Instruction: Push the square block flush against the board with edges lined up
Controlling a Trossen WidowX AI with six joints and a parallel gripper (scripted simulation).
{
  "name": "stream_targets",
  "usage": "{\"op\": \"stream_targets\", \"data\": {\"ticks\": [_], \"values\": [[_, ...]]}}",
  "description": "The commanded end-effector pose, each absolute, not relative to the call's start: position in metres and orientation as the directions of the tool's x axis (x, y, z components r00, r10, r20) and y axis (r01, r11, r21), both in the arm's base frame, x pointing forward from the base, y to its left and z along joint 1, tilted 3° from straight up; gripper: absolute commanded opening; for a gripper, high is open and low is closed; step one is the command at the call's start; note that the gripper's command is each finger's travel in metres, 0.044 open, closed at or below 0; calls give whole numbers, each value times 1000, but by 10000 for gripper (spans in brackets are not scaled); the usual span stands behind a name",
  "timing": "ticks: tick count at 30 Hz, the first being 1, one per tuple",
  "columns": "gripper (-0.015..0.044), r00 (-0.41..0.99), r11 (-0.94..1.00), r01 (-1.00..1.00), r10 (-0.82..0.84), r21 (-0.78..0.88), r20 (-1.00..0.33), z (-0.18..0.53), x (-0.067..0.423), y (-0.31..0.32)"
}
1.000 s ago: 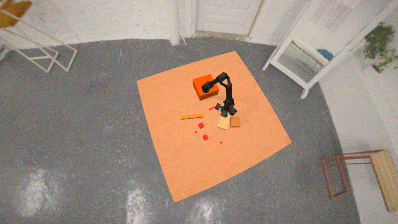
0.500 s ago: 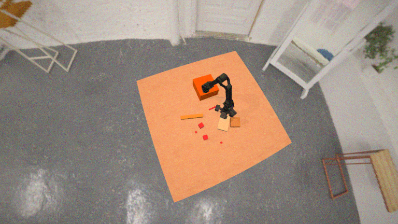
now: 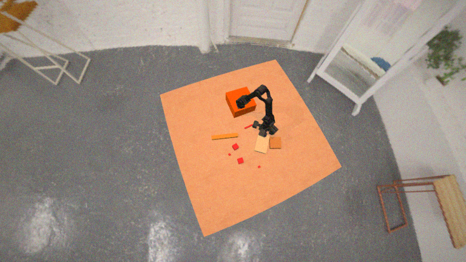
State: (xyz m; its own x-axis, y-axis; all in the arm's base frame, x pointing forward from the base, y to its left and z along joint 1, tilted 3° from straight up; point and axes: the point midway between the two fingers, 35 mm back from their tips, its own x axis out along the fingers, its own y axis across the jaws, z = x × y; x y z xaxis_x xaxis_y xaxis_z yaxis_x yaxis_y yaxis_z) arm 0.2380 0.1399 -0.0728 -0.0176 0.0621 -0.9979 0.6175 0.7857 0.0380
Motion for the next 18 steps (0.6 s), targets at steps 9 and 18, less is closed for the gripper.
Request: {"op": "stream_targets", "data": {"ticks": [9,18], "values": [[0,-10,782,621,65,45,-998,-70,223,152],[0,-14,784,620,64,42,-998,-37,221,152]]}}
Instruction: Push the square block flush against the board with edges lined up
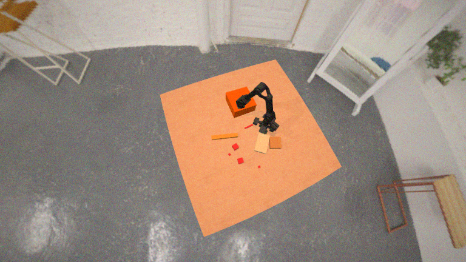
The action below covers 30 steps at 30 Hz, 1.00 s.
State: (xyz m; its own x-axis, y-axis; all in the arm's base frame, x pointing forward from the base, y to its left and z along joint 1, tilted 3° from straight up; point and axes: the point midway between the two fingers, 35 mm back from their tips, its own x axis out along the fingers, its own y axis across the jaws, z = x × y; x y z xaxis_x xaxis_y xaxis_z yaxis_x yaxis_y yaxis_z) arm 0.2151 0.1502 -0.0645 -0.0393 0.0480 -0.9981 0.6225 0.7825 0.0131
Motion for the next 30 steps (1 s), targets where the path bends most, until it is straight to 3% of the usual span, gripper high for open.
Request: {"op": "stream_targets", "data": {"ticks": [1,14,20,30], "values": [[0,-12,783,621,65,44,-998,-24,221,151],[0,-8,782,621,63,44,-998,-17,236,125],[0,-9,844,534,63,49,-998,-70,237,129],[0,-8,847,530,63,49,-998,-72,240,127]]}}
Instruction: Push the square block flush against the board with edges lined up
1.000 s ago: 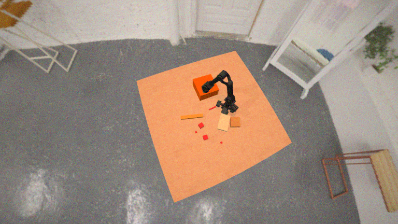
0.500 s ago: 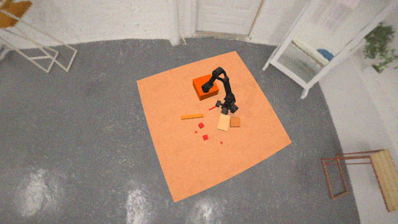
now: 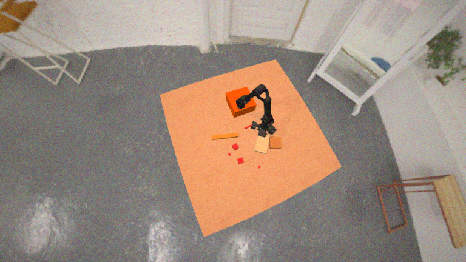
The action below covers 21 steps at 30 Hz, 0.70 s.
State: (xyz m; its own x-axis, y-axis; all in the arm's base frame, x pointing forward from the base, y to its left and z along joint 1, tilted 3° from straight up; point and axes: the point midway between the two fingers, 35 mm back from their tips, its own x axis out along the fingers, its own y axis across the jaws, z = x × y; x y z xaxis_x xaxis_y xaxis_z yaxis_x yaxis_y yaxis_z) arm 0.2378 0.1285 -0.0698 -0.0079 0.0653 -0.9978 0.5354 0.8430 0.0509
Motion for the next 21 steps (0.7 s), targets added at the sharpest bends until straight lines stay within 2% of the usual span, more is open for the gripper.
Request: {"op": "stream_targets", "data": {"ticks": [1,21], "values": [[0,-8,847,530,63,49,-998,-72,242,127],[0,-6,847,530,61,49,-998,-72,265,115]]}}
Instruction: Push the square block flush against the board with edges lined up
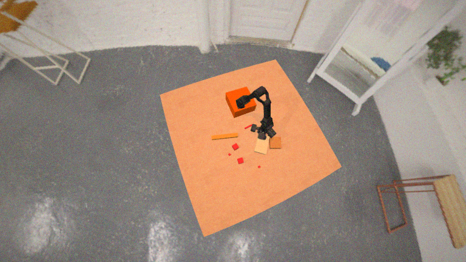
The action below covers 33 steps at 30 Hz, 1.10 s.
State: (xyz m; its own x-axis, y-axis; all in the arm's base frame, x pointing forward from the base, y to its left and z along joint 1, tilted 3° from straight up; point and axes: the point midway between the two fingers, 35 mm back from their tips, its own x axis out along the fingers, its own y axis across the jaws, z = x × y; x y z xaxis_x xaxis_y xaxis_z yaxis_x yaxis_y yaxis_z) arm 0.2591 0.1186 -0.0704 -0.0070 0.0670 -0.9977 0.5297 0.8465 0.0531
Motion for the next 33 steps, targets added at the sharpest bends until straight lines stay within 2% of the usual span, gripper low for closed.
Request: {"op": "stream_targets", "data": {"ticks": [1,33], "values": [[0,-6,847,530,61,49,-998,-72,266,115],[0,-2,847,530,59,49,-998,-73,303,95]]}}
